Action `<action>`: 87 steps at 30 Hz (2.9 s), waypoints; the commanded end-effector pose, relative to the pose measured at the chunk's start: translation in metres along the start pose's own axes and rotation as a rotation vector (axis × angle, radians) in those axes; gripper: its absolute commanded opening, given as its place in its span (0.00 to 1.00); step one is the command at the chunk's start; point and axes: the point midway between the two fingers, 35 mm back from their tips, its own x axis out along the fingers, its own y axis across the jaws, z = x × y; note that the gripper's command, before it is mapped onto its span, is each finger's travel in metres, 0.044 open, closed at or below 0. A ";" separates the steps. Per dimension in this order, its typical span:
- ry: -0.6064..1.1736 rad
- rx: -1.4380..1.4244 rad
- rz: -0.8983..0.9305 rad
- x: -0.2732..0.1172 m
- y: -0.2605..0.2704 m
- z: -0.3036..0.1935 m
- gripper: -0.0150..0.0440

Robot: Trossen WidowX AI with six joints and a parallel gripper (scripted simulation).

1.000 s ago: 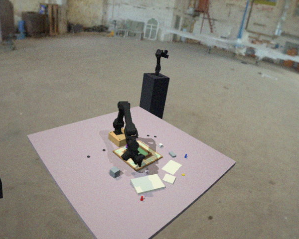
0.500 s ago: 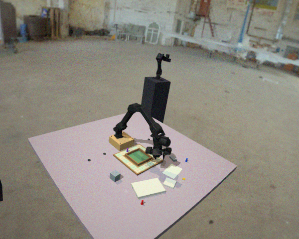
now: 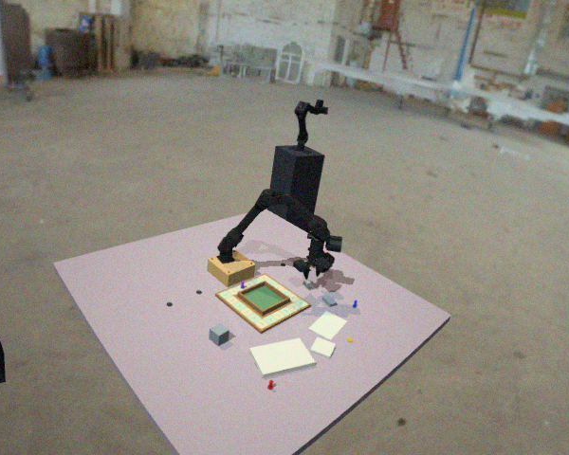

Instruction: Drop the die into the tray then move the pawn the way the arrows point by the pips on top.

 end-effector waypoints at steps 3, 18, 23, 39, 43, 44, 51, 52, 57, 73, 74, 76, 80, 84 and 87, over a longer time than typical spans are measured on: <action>0.002 -0.097 -0.048 0.005 0.003 -0.021 0.72; 0.002 -0.097 -0.048 0.022 0.001 -0.022 0.72; 0.002 -0.097 -0.048 0.030 0.001 -0.022 0.72; 0.003 -0.097 -0.049 0.052 -0.001 -0.022 0.72; 0.003 -0.097 -0.049 0.052 -0.001 -0.022 0.59; 0.003 -0.097 -0.049 0.052 -0.001 -0.022 0.54; 0.003 -0.097 -0.049 0.052 -0.001 -0.022 0.40; 0.003 -0.097 -0.049 0.052 -0.001 -0.022 0.39; 0.003 -0.097 -0.048 0.046 0.000 -0.022 0.25; 0.003 -0.097 -0.049 -0.071 -0.002 -0.032 0.25; 0.003 -0.097 -0.049 -0.071 -0.002 -0.032 0.25; 0.003 -0.098 -0.049 -0.071 -0.003 -0.031 0.25; 0.002 -0.107 -0.050 -0.069 -0.023 -0.019 0.25; 0.002 -0.118 -0.052 -0.067 -0.047 -0.007 0.25; 0.001 -0.126 -0.053 -0.066 -0.066 0.000 0.25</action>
